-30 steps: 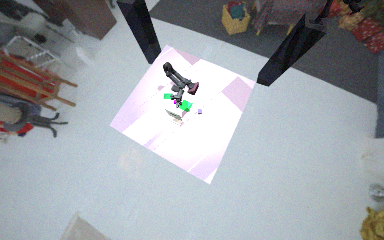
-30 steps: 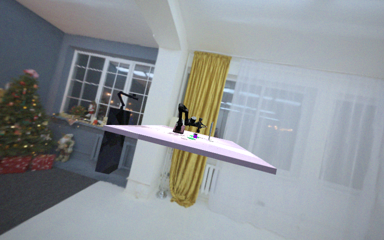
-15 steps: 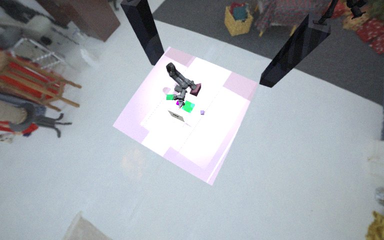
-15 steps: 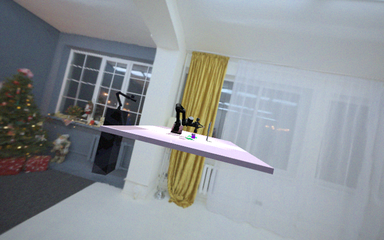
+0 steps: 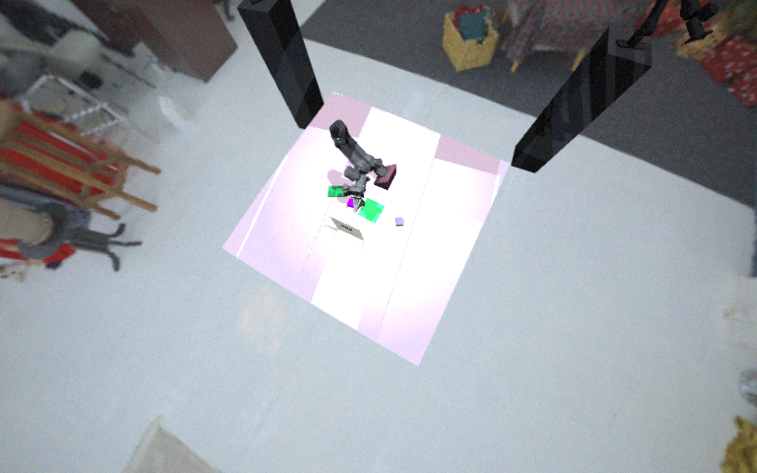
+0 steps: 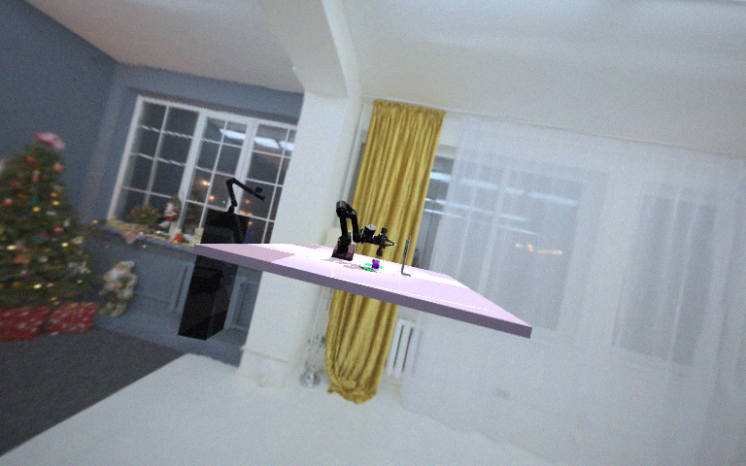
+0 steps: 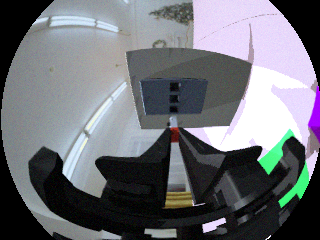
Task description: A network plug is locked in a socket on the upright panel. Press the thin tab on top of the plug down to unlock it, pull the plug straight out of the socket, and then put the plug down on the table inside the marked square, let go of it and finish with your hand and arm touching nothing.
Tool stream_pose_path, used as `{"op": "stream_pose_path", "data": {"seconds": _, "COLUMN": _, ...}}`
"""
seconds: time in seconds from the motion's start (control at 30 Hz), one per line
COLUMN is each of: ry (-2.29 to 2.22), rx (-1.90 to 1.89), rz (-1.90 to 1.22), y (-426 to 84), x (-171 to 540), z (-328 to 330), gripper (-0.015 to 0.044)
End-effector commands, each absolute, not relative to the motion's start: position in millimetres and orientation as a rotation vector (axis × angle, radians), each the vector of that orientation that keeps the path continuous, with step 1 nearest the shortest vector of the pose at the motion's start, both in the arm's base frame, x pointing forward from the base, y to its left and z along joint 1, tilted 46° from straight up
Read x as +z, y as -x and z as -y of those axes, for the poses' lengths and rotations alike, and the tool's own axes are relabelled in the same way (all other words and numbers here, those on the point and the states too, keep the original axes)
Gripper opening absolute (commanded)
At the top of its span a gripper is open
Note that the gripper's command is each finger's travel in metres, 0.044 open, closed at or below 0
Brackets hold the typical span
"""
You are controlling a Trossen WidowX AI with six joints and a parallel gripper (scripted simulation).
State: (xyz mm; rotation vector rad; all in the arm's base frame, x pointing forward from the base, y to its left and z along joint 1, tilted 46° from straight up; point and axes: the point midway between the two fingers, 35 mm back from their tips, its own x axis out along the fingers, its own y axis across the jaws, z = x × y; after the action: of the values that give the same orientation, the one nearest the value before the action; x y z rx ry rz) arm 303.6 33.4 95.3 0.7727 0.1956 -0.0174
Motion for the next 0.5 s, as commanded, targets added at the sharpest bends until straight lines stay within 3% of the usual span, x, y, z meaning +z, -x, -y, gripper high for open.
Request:
{"op": "stream_pose_path", "data": {"seconds": 0.0, "ry": -0.778, "rx": -0.017, "rz": -0.186, "y": -304.9, "x": 103.1, "z": -39.4, "gripper": 0.0}}
{"op": "stream_pose_path", "data": {"seconds": 0.47, "ry": -0.78, "rx": -0.019, "rz": -0.187, "y": -298.0, "x": 118.5, "z": -57.1, "gripper": 0.0}}
